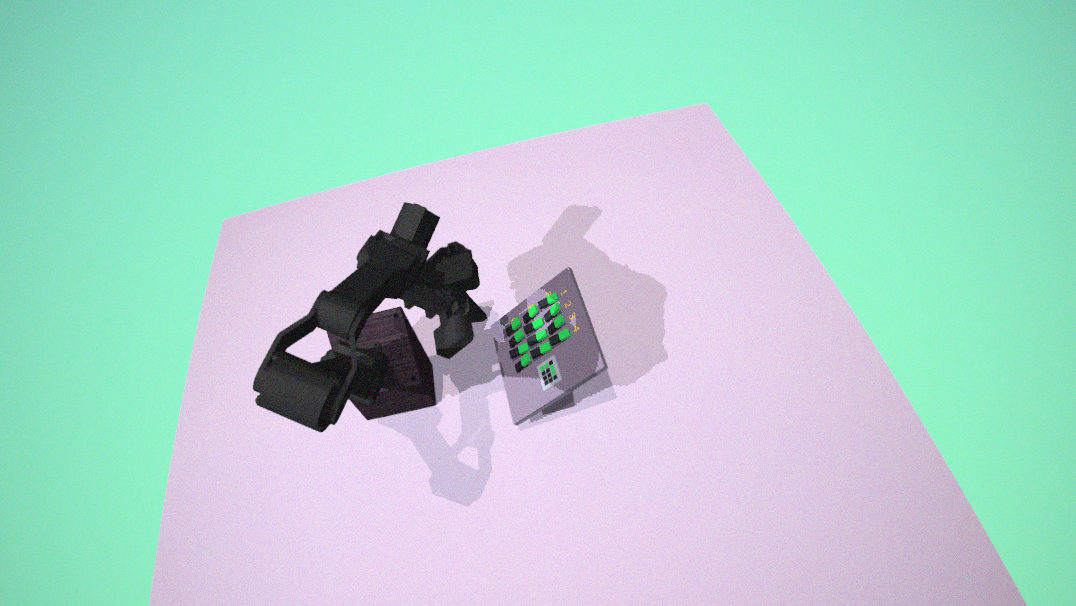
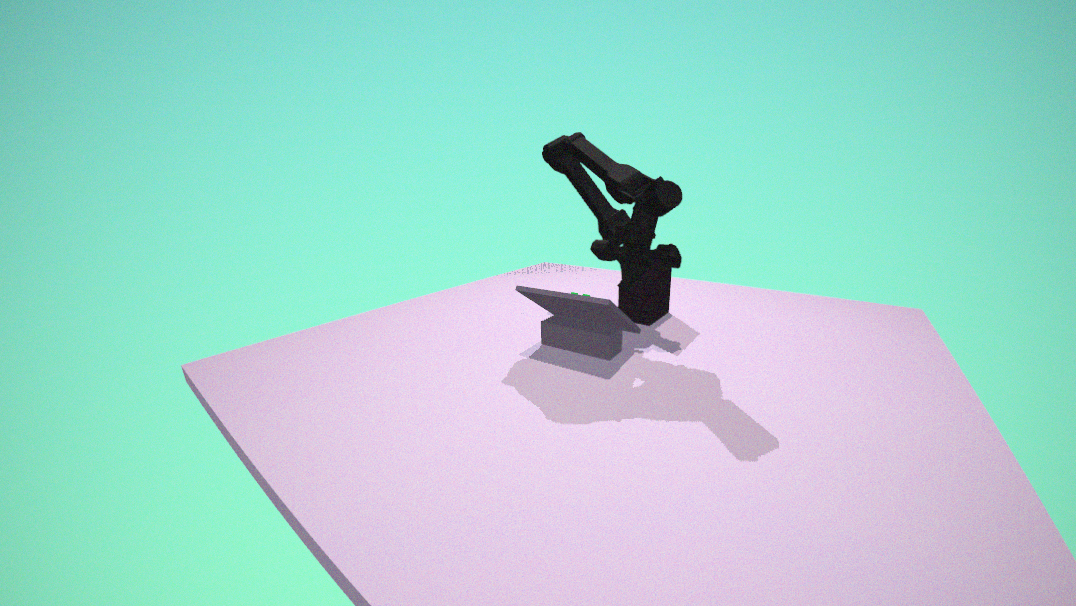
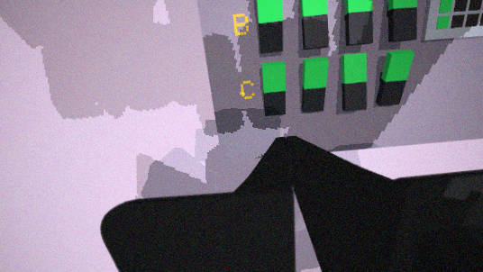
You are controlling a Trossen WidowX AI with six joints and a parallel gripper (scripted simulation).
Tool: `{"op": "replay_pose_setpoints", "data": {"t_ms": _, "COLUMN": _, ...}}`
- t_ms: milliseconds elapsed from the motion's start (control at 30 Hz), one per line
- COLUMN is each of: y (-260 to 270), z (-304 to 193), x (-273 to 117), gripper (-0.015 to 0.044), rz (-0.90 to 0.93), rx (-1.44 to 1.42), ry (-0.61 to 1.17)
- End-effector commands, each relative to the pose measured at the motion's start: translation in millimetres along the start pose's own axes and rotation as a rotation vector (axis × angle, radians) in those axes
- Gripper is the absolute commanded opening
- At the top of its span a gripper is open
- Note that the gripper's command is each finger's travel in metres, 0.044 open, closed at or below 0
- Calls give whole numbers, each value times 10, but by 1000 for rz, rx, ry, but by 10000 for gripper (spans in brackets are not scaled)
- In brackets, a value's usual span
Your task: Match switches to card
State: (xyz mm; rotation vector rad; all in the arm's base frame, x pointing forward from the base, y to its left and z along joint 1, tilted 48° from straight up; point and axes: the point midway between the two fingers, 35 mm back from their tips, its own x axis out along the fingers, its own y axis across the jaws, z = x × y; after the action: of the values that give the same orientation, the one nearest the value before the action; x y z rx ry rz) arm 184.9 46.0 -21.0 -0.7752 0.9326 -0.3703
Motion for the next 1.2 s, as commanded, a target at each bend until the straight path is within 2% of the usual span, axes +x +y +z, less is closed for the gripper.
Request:
{"op": "replay_pose_setpoints", "data": {"t_ms": 0, "y": -11, "z": 13, "x": -86, "gripper": 0, "rz": 1, "rx": 9, "ry": 4}}
{"op": "replay_pose_setpoints", "data": {"t_ms": 233, "y": -267, "z": 200, "x": -85, "gripper": 0, "rz": -1, "rx": 8, "ry": 4}}
{"op": "replay_pose_setpoints", "data": {"t_ms": 333, "y": -265, "z": 200, "x": -70, "gripper": 0, "rz": 0, "rx": 8, "ry": 5}}
{"op": "replay_pose_setpoints", "data": {"t_ms": 500, "y": -272, "z": 209, "x": 256, "gripper": 0, "rz": -2, "rx": 8, "ry": 28}}
{"op": "replay_pose_setpoints", "data": {"t_ms": 1167, "y": -279, "z": 207, "x": 462, "gripper": 0, "rz": -4, "rx": 8, "ry": 28}}
